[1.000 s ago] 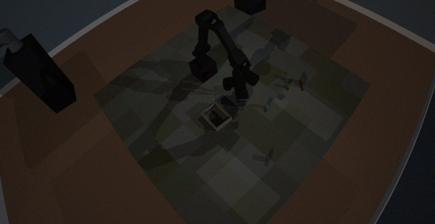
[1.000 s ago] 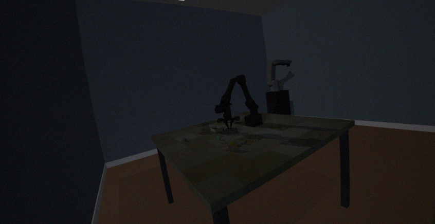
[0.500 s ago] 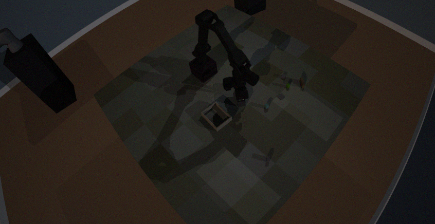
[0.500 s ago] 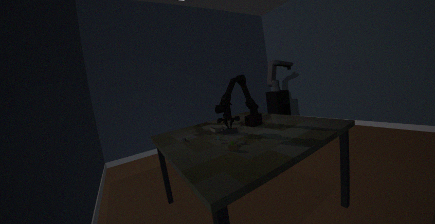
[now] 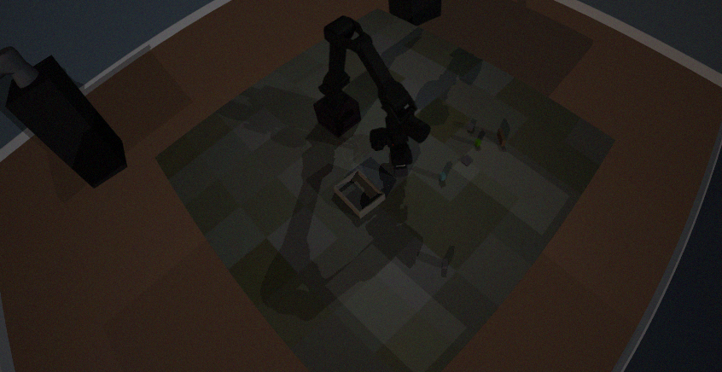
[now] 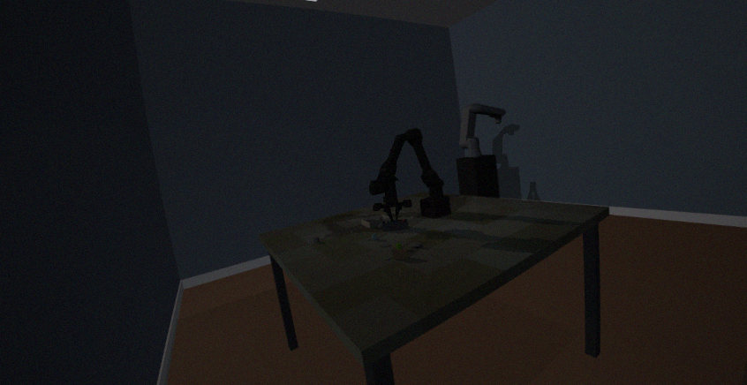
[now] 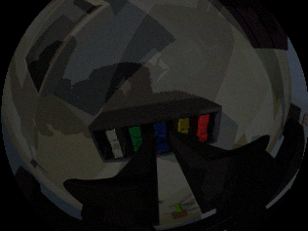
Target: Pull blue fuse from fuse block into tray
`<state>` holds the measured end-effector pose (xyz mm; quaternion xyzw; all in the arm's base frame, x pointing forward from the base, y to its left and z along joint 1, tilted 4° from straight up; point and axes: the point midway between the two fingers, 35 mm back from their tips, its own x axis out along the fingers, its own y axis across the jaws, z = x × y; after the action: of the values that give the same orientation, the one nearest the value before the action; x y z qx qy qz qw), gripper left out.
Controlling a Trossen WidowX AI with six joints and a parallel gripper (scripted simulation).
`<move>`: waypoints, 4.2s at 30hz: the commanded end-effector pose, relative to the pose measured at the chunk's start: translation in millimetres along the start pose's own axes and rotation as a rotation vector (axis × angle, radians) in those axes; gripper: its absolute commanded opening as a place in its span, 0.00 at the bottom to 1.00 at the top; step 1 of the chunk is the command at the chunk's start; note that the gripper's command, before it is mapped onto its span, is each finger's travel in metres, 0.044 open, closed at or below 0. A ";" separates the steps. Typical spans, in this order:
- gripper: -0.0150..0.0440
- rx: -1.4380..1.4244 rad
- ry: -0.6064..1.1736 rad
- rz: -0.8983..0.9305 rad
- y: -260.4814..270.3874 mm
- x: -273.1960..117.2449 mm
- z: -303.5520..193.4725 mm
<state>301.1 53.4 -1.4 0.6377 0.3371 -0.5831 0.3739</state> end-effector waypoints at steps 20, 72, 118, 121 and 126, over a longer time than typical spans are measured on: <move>0.38 0.000 -0.005 0.001 0.3 1.2 0.8; 0.25 0.000 0.000 0.000 0.0 0.1 0.1; 0.25 0.000 -0.003 0.001 0.7 -21.2 -0.2; 0.25 0.000 -0.003 0.001 0.7 -22.7 -0.2; 0.25 0.000 -0.003 0.001 0.7 -25.2 -0.2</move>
<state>299.0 53.7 19.1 0.6344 0.3389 -0.5858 0.3735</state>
